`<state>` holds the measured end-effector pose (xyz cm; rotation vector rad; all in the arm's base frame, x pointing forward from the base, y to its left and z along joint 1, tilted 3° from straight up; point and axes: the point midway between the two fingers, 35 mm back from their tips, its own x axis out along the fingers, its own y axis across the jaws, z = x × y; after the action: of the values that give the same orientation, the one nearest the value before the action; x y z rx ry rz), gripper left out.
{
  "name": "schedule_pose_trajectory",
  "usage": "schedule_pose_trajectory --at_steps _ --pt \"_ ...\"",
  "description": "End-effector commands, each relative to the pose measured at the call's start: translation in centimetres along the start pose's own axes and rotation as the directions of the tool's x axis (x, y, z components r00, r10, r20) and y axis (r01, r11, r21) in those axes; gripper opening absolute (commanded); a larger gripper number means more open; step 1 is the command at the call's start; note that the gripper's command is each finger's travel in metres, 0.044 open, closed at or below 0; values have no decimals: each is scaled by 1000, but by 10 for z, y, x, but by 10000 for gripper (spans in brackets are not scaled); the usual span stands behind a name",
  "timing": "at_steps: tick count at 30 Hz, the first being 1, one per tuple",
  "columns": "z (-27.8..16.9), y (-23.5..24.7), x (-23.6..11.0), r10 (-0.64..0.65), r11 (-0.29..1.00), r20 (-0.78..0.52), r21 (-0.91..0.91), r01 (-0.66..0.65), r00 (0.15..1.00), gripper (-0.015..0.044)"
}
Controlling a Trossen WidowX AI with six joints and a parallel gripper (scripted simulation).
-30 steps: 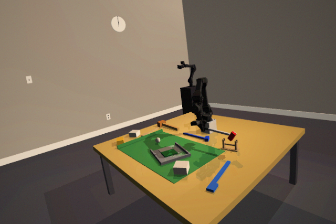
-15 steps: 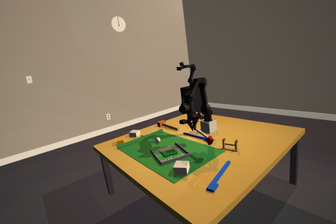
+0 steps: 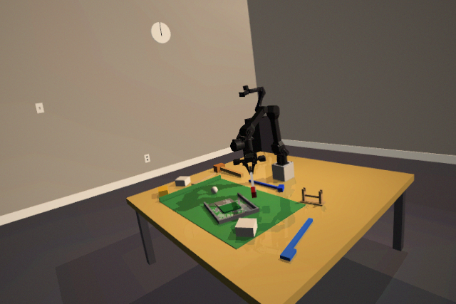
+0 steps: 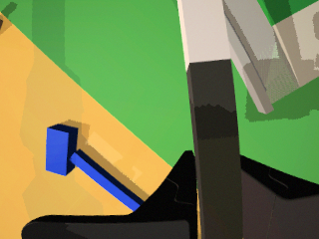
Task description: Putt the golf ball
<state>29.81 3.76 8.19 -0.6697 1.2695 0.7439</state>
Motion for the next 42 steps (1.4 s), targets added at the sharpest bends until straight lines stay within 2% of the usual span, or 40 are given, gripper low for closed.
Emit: schedule_pose_trajectory --at_steps 1,10,20,42 --pt "-14 -12 -5 -13 995 -6 94 13 1000 0" --pt "-54 -39 -13 -34 944 -31 326 43 999 0" --pt "-100 -59 -23 -53 826 -57 559 75 997 0" --pt "-208 -71 -46 -39 416 -138 898 142 990 0"
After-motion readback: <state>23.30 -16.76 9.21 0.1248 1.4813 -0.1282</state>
